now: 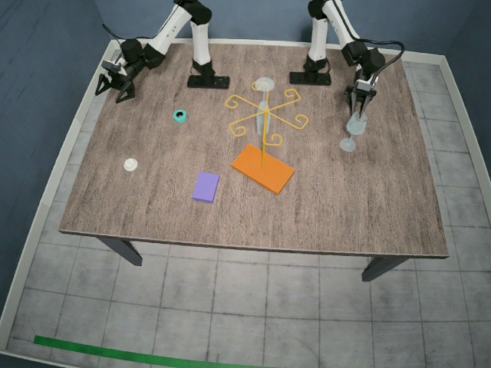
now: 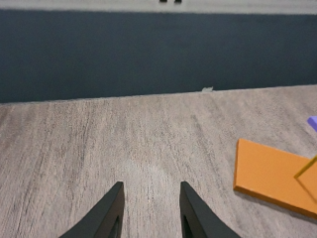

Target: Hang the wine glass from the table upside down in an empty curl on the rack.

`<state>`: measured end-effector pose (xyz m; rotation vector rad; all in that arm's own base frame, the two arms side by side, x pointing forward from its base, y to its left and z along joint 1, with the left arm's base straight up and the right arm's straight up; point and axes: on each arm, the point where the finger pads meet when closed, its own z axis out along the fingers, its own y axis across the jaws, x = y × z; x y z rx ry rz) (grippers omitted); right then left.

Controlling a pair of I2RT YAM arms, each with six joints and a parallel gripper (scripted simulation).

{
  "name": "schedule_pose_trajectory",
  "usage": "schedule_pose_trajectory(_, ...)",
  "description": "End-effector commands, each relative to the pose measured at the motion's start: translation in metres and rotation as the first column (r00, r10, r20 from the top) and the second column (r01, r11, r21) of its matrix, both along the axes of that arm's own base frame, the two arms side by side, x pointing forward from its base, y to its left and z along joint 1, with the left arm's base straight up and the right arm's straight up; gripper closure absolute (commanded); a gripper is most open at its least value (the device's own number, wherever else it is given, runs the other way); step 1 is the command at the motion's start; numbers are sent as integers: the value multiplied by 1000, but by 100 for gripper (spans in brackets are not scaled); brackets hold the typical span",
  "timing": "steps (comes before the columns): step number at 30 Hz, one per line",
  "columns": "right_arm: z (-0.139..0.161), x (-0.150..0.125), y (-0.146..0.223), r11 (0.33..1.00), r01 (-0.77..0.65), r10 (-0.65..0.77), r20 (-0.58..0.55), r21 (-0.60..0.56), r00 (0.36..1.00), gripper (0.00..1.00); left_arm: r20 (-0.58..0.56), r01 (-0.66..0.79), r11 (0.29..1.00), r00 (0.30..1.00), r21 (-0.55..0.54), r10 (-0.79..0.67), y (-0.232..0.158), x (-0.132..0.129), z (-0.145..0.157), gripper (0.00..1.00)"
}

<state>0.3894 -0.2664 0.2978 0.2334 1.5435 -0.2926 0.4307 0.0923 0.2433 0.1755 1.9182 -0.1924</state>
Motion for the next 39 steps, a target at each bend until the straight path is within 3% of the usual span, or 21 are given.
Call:
schedule_pose_trajectory(1, 16, 5, 13, 1000, 13, -13, -4, 20, 1000, 0, -142, -34, 999, 989, 5, 34, 4, 4, -15, 69)
schedule_pose_trajectory(4, 19, 7, 19, 1000, 6, -5, -4, 21, 1000, 0, -164, -40, 999, 986, 6, 40, 4, 4, -17, 69)
schedule_pose_trajectory(5, 0, 11, 22, 999, 0, 2, -39, 50, 999, 0, -186, -46, 999, 982, 8, 46, 5, 5, -19, 69)
schedule_pose_trajectory(6, 20, 13, 30, 1000, -11, 11, -9, 28, 1000, 0, -207, -51, 999, 977, 10, 52, 6, 5, -20, 69)
schedule_pose_trajectory(9, 34, 17, 52, 999, -38, 38, -1, 22, 999, 0, -271, -69, 997, 960, 17, 71, 9, 6, -25, 69)
schedule_pose_trajectory(19, 59, 25, 119, 993, -112, 112, -5, 34, 994, 0, -489, -102, 993, 864, 62, 119, 14, -4, -41, 69)
schedule_pose_trajectory(21, 59, 25, 119, 993, -112, 112, -5, 34, 994, 0, -489, -102, 993, 864, 62, 119, 14, -4, -41, 69)
schedule_pose_trajectory(22, 41, 29, 122, 991, -118, 121, -42, 57, 992, 0, -510, -103, 992, 851, 69, 123, 14, -5, -42, 69)
schedule_pose_trajectory(23, 59, 27, 130, 991, -129, 129, -13, 40, 992, 0, -530, -103, 992, 838, 76, 127, 14, -7, -43, 69)
schedule_pose_trajectory(25, 69, 24, 146, 988, -149, 149, -5, 37, 989, 0, -570, -103, 991, 811, 90, 136, 15, -11, -45, 69)
schedule_pose_trajectory(32, 84, 17, 186, 979, -198, 198, -4, 40, 980, 0, -674, -90, 987, 723, 131, 155, 15, -23, -48, 69)
schedule_pose_trajectory(38, 89, 14, 202, 974, -221, 222, -4, 42, 975, 0, -702, -81, 986, 694, 145, 160, 15, -27, -48, 69)
schedule_pose_trajectory(39, 69, 17, 203, 972, -225, 228, -41, 60, 973, 0, -706, -83, 987, 690, 140, 159, 14, -28, -47, 69)
